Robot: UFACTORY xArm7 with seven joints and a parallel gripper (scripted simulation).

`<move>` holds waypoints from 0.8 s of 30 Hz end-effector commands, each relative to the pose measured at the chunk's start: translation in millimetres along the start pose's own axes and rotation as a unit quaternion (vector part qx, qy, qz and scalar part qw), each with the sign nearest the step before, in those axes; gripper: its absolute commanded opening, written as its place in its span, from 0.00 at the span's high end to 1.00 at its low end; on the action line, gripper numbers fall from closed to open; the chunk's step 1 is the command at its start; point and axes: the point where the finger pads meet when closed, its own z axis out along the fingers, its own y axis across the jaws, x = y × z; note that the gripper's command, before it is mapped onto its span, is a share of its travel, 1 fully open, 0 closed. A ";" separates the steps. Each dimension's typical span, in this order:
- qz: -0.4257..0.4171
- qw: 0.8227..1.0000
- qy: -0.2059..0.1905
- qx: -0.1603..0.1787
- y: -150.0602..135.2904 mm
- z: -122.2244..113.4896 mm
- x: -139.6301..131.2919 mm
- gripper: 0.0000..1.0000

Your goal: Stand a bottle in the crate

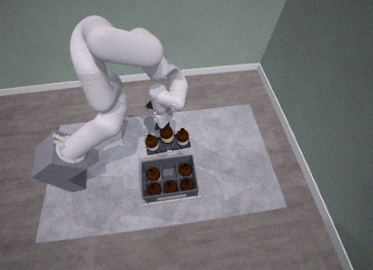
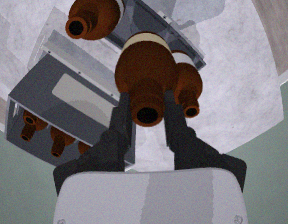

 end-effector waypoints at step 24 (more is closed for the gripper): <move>0.000 1.000 0.000 -0.001 0.9 -5.5 -0.4 1.00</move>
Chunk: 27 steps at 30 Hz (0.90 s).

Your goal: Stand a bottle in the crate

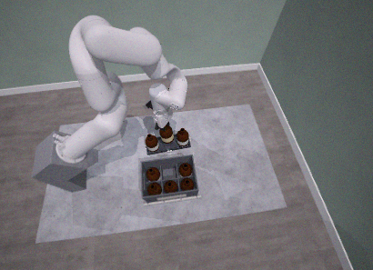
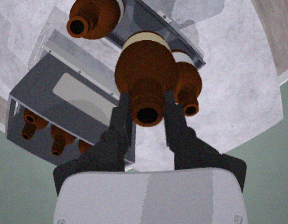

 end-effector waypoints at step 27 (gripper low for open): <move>0.000 1.000 0.000 -0.001 0.8 -29.5 -0.4 1.00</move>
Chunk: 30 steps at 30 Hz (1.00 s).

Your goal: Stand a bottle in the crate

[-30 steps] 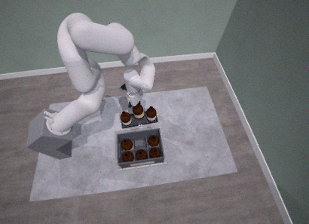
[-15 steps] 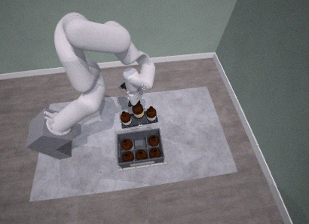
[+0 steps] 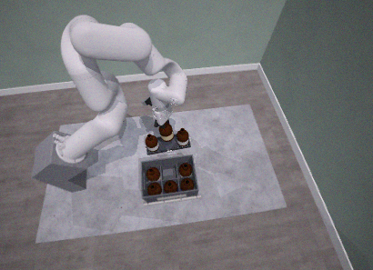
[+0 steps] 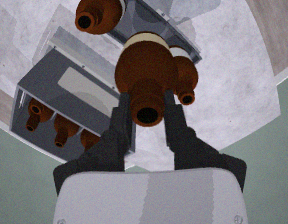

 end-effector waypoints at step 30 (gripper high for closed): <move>0.000 1.000 0.000 -0.001 0.8 -11.8 -0.4 1.00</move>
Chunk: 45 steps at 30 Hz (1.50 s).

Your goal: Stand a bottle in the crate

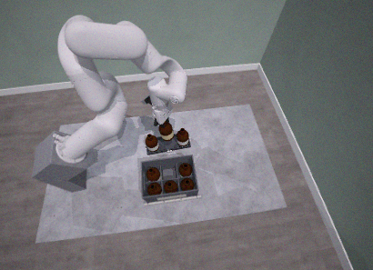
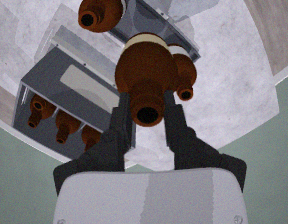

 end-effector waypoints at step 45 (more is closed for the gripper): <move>0.000 1.000 0.000 -0.001 0.8 -27.8 -0.3 1.00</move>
